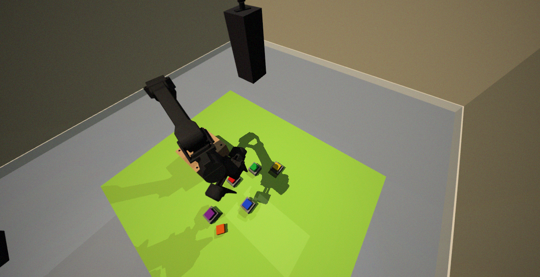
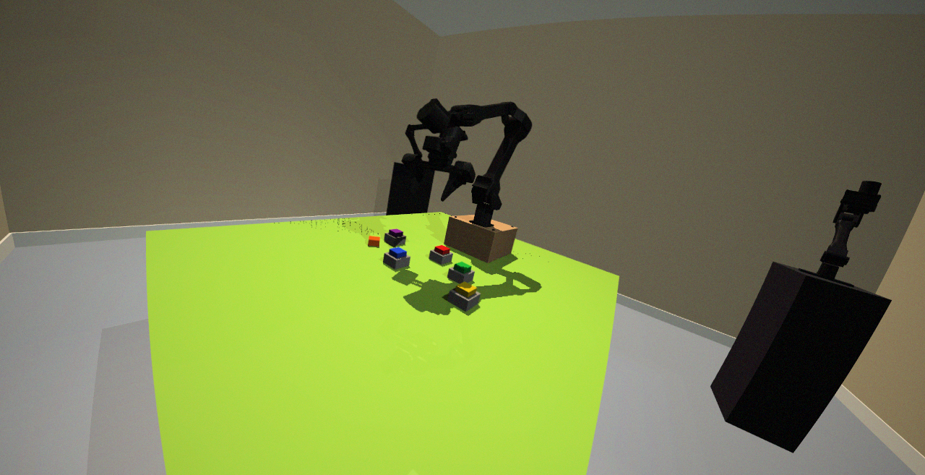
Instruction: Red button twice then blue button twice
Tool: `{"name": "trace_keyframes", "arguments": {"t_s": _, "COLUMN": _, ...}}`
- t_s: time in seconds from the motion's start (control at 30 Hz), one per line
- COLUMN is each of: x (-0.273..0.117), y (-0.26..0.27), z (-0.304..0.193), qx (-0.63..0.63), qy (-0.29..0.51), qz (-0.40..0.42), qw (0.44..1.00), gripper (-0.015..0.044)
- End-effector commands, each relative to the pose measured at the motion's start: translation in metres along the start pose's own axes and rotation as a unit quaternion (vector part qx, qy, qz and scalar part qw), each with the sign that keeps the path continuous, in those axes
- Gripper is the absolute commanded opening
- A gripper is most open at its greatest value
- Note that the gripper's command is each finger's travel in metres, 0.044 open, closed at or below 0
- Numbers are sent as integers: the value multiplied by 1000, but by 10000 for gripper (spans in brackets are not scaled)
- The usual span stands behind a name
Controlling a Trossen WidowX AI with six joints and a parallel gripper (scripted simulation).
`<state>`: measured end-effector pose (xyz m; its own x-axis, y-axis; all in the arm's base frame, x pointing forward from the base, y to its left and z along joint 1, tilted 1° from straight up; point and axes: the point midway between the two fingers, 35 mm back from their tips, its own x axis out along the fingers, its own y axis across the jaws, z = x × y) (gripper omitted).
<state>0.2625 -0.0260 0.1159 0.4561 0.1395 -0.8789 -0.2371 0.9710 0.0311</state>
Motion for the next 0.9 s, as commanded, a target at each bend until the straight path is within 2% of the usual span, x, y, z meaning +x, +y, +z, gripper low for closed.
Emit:
{"name": "trace_keyframes", "arguments": {"t_s": 0.0, "x": 14, "y": 23, "z": -77, "qx": 97, "qy": 189, "qz": -29, "qw": 977, "gripper": 400}}
{"name": "trace_keyframes", "arguments": {"t_s": 0.07, "x": 11, "y": 28, "z": -98, "qx": 116, "qy": 241, "qz": -51, "qw": 962, "gripper": 400}}
{"name": "trace_keyframes", "arguments": {"t_s": 0.4, "x": 11, "y": 28, "z": -99, "qx": 117, "qy": 244, "qz": -52, "qw": 961, "gripper": 400}}
{"name": "trace_keyframes", "arguments": {"t_s": 0.6, "x": 63, "y": 26, "z": -128, "qx": 117, "qy": 244, "qz": -52, "qw": 961, "gripper": 242}}
{"name": "trace_keyframes", "arguments": {"t_s": 0.87, "x": 65, "y": 26, "z": -129, "qx": 117, "qy": 244, "qz": -52, "qw": 961, "gripper": 32}}
